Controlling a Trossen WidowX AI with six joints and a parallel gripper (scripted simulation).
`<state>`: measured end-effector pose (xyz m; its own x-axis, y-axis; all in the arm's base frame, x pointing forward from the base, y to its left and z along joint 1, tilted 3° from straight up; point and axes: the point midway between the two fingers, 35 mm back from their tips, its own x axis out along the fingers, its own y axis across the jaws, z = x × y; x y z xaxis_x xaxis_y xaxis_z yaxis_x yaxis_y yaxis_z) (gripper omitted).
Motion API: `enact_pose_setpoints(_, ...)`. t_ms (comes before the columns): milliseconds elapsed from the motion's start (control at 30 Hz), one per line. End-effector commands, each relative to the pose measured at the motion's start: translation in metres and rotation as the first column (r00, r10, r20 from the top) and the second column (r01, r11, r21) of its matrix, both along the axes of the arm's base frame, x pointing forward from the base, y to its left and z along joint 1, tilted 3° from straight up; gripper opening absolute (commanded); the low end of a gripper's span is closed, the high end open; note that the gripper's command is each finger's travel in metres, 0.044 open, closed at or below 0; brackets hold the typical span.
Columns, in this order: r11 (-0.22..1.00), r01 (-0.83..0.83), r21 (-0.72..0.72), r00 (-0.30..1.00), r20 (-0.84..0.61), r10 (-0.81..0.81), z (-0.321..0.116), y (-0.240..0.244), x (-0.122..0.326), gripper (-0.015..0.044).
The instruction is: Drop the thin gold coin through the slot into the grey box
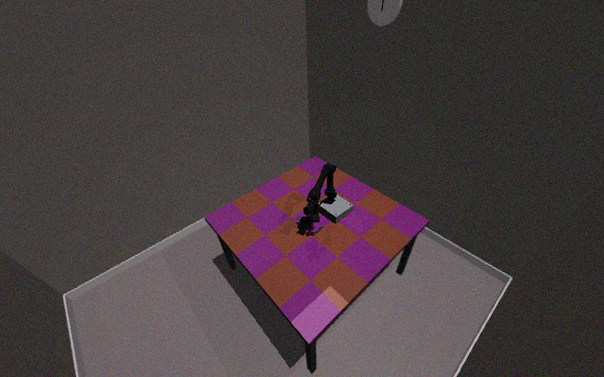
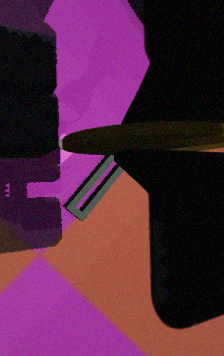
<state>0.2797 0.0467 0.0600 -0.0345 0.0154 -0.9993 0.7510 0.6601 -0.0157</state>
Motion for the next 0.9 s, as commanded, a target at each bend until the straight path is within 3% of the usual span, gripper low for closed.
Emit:
enact_pose_setpoints(0,1.000,0.000,-0.005,1.000,0.004,0.000,0.001,-0.009,0.005,0.0000)
enact_pose_setpoints(867,1.000,0.004,-0.011,1.000,0.005,-0.004,0.000,-0.074,0.022,0.0000)
